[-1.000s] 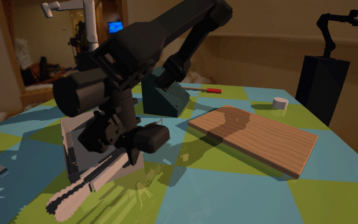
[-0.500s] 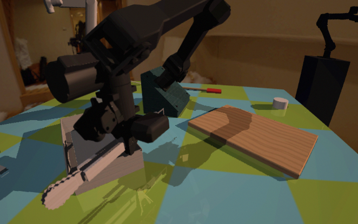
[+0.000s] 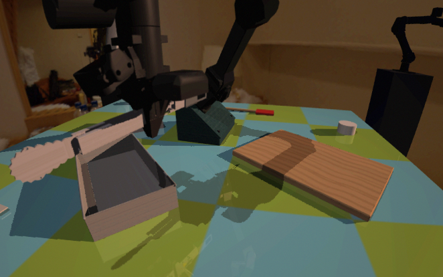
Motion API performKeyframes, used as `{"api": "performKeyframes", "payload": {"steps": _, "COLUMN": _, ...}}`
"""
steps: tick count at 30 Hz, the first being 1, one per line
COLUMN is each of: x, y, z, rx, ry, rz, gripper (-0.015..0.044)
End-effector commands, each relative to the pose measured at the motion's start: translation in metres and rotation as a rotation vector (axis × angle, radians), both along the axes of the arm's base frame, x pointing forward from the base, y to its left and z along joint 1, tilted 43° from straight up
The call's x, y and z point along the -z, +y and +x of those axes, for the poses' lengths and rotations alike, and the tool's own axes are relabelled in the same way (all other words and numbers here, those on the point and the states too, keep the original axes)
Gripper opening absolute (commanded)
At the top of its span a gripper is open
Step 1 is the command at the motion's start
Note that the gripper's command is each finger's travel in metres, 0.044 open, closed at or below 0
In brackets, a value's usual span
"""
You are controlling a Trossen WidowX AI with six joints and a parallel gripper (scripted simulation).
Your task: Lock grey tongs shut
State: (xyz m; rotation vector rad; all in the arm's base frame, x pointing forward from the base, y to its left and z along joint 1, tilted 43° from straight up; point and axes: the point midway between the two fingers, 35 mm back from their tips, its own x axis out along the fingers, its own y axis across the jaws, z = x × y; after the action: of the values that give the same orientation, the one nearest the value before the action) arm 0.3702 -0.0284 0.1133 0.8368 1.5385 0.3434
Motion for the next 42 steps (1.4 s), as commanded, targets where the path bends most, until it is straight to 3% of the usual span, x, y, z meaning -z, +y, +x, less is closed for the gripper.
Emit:
{"api": "performKeyframes", "payload": {"steps": 1, "x": -0.001, "y": 0.001, "z": 0.000, "rx": -0.002, "ry": -0.002, "rz": 0.000, "gripper": -0.0150}}
{"api": "performKeyframes", "payload": {"steps": 31, "x": -0.107, "y": 0.118, "z": -0.077, "rx": -0.365, "ry": -0.341, "rz": -0.026, "gripper": -0.0150}}
{"api": "performKeyframes", "payload": {"steps": 42, "x": -0.118, "y": 0.137, "z": -0.094, "rx": -0.424, "ry": -0.384, "rz": -0.041, "gripper": -0.0150}}
